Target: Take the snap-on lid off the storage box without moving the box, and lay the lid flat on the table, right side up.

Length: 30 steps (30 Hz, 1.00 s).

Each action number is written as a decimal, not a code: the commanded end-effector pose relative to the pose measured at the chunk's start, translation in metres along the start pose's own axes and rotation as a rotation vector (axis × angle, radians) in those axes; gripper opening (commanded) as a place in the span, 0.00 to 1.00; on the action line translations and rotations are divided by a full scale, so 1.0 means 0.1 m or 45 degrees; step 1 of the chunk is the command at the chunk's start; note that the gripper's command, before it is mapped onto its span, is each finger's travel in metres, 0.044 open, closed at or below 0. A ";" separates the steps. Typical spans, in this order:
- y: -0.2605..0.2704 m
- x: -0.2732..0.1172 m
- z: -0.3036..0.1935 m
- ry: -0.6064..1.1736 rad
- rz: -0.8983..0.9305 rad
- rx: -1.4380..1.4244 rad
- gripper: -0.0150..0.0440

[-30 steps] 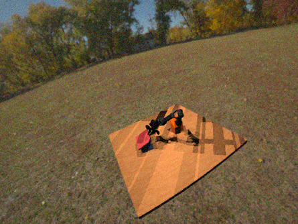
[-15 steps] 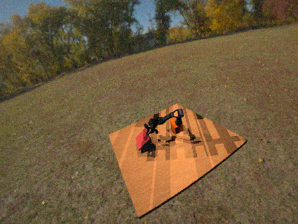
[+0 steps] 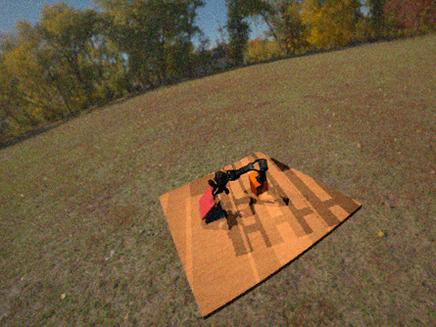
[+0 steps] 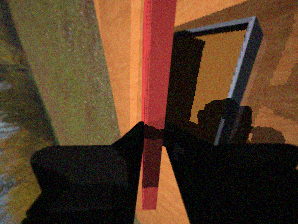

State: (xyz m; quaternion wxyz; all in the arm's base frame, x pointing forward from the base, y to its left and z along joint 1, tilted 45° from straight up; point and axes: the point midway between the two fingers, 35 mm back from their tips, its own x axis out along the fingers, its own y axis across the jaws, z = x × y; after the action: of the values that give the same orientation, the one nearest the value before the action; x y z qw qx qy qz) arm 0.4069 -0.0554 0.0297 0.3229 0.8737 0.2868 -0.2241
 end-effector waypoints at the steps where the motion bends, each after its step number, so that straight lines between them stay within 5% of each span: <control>1: 0.10 -0.04 0.01 -0.002 0.016 -0.007 0.25; 30: 0.39 -0.28 0.01 -0.004 0.016 -0.008 0.25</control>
State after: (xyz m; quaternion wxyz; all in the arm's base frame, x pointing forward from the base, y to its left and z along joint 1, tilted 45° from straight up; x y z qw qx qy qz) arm 0.4096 -0.0843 0.0553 0.3217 0.8734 0.2866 -0.2269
